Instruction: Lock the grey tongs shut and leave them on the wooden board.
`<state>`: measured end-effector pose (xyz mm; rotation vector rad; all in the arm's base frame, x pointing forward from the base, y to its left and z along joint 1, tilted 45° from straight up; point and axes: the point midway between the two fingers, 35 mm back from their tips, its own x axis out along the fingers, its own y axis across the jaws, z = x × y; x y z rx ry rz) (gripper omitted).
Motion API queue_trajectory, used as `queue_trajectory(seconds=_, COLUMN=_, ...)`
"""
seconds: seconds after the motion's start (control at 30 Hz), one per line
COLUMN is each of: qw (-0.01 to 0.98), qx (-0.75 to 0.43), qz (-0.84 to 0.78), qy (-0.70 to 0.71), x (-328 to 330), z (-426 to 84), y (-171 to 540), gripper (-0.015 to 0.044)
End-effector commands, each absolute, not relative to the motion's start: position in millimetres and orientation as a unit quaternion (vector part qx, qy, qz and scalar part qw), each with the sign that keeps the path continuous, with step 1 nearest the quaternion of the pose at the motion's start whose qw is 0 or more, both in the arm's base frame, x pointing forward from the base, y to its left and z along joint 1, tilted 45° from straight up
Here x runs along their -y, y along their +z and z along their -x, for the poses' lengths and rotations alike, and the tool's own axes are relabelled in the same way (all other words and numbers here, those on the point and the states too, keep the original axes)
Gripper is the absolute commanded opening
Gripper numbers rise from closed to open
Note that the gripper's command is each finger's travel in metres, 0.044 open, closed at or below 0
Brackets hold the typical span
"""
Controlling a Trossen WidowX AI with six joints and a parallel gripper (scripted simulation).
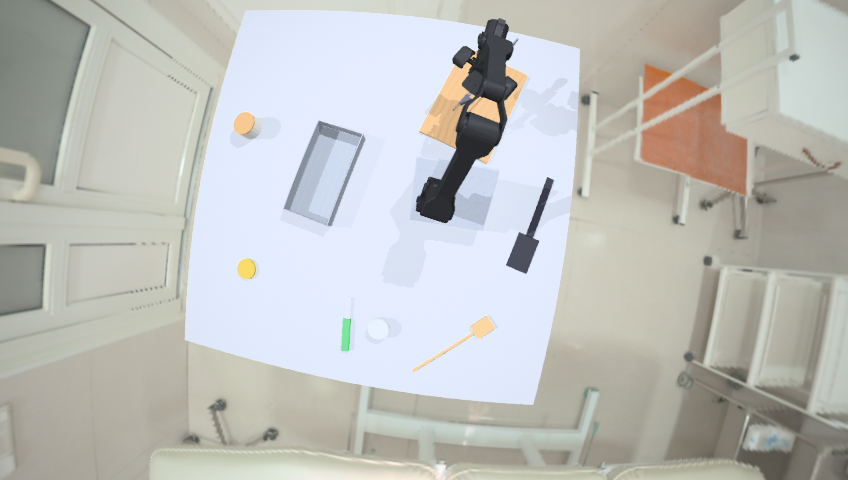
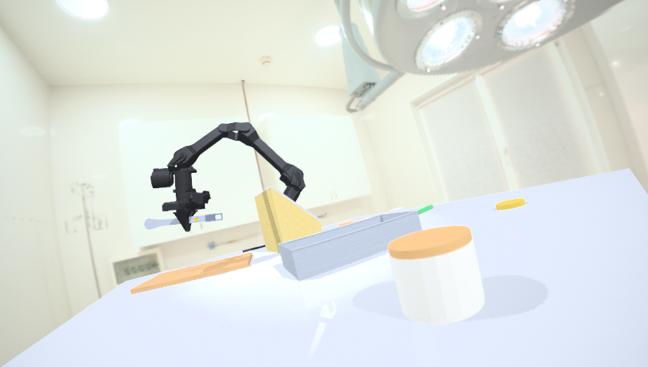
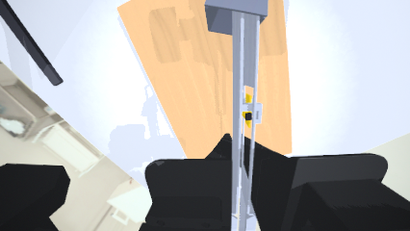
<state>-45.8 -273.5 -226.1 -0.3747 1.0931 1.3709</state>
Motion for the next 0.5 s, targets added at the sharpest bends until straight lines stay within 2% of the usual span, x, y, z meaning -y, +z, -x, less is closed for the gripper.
queue_trajectory(seconds=0.0, qw=0.643, qx=-0.457, qz=0.144, qy=0.598, x=277.0, z=46.1, y=-219.6, gripper=-0.0150)
queue_trajectory(seconds=0.47, qw=0.655, qx=-0.440, qz=0.128, qy=0.600, x=277.8, z=46.9, y=-212.8, gripper=-0.0150)
